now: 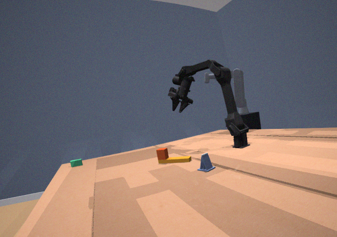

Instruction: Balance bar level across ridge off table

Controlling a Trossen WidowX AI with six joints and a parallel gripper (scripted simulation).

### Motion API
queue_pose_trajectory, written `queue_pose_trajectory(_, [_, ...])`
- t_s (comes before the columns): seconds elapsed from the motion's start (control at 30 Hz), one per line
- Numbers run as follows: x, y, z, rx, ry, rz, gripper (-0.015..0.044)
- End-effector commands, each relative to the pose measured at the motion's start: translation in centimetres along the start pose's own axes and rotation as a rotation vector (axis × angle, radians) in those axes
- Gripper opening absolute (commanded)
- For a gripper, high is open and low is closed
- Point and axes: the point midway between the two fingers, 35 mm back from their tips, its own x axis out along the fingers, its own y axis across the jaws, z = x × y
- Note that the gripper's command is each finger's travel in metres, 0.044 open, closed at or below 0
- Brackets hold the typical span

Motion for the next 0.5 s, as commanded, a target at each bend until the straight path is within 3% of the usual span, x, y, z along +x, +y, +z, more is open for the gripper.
queue_pose_trajectory(0.0, [0.9, 1.3, -0.5, -0.13, 0.036, 0.008, 0.0315])
queue_pose_trajectory(0.47, [3.5, 7.0, -2.1, -0.703, 0.132, 0.077, 0.0315])
